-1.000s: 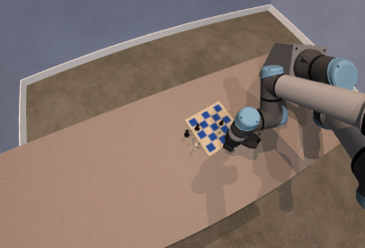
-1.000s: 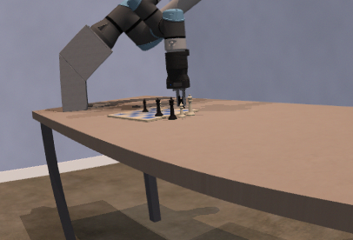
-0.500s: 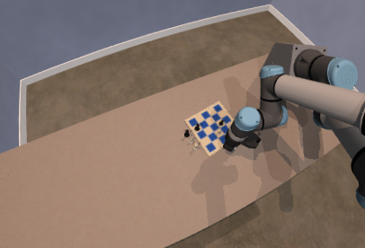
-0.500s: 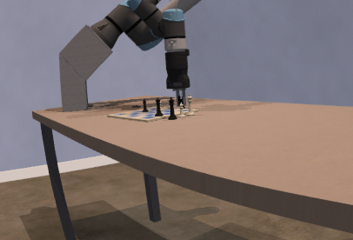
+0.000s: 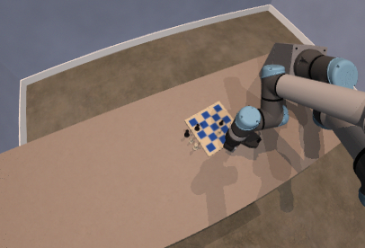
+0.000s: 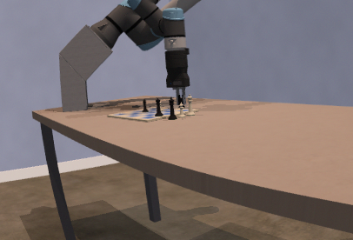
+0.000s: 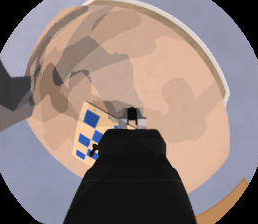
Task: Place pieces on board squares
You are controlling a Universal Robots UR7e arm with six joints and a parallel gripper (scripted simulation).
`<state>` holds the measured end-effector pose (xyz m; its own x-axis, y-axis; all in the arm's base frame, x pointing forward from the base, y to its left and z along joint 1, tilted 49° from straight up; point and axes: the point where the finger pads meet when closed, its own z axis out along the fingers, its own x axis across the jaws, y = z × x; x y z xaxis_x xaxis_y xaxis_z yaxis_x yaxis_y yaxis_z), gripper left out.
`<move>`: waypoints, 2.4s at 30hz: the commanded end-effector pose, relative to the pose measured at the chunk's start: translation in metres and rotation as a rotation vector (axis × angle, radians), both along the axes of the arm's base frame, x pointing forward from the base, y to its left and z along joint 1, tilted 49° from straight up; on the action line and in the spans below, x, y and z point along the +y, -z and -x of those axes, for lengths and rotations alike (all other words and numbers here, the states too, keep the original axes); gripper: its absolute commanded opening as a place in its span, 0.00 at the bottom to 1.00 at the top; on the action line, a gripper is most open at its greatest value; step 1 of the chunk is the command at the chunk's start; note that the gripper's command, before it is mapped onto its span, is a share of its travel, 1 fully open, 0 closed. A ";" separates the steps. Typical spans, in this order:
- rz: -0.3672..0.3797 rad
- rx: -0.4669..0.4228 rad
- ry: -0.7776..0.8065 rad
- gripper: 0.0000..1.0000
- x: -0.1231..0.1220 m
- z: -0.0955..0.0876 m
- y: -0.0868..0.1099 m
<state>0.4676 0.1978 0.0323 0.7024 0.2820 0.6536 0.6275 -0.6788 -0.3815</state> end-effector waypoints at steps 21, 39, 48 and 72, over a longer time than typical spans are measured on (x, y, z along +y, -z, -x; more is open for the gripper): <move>0.000 -0.001 0.000 0.00 -0.042 0.021 -0.041; 0.000 -0.001 0.000 0.00 -0.065 0.032 -0.062; 0.000 -0.001 0.000 0.00 -0.065 0.032 -0.063; 0.089 -0.180 -0.172 0.00 -0.165 0.007 0.020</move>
